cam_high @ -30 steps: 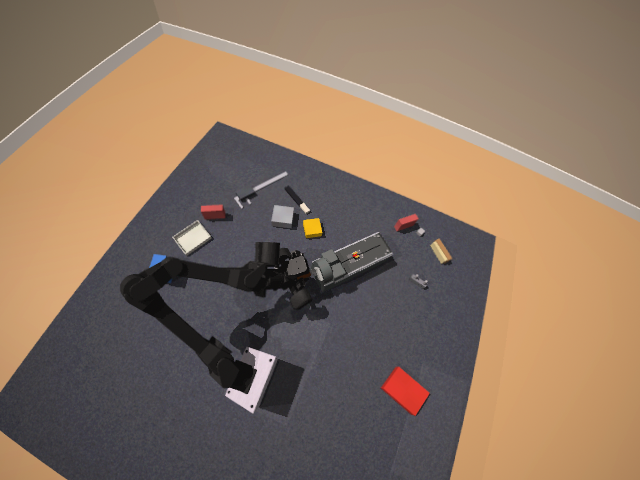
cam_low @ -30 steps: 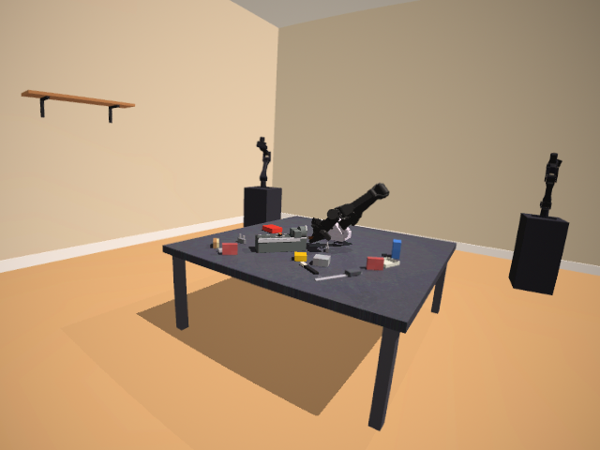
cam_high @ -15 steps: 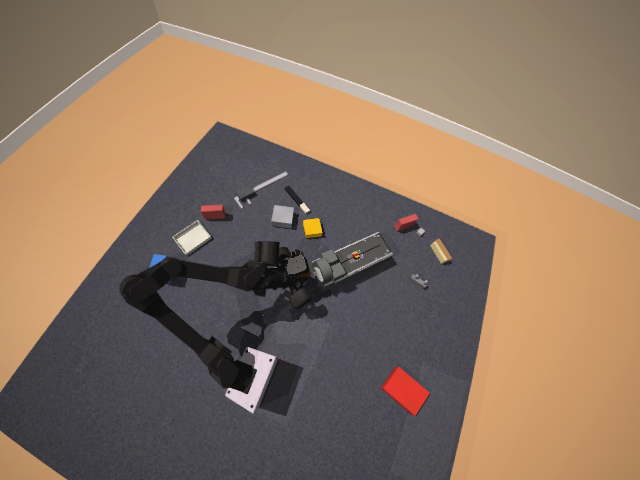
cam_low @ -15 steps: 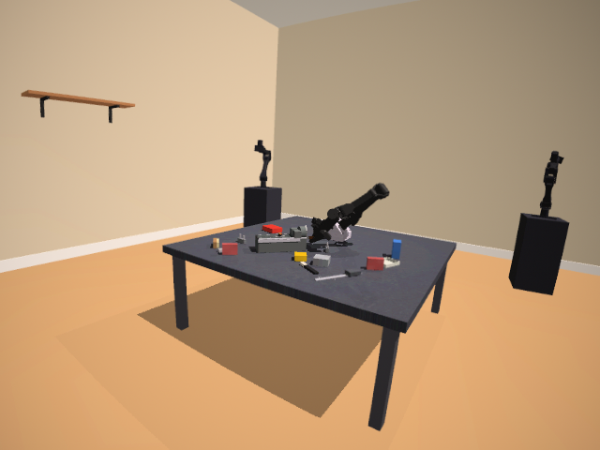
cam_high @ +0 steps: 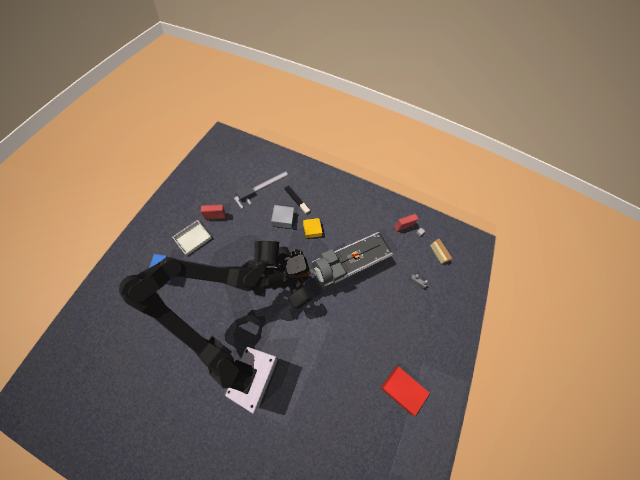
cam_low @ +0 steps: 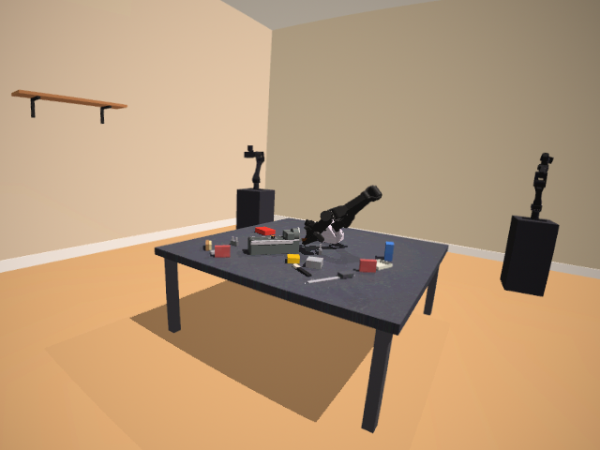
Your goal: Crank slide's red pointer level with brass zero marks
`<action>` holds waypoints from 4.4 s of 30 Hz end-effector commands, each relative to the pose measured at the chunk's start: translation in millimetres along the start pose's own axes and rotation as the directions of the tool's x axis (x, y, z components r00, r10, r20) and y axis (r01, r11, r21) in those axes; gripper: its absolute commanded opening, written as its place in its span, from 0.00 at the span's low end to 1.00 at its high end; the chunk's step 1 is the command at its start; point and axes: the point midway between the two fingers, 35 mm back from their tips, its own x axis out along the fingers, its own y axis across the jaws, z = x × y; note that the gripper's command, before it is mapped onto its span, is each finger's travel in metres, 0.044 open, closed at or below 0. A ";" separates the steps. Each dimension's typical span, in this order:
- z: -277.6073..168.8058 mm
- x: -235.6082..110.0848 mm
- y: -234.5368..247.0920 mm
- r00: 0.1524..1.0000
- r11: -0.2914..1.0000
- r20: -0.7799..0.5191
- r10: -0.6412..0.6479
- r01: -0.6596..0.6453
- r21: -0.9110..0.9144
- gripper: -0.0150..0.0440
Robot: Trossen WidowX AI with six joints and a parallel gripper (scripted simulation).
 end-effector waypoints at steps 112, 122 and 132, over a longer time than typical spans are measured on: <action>1.1 -2.0 2.2 1.000 1.000 0.004 0.009 -0.009 -0.001 0.25; 1.1 -2.0 2.2 1.000 1.000 0.004 0.009 -0.009 -0.001 0.65; 3.5 -4.0 2.3 1.000 1.000 0.004 0.008 -0.008 -0.001 1.00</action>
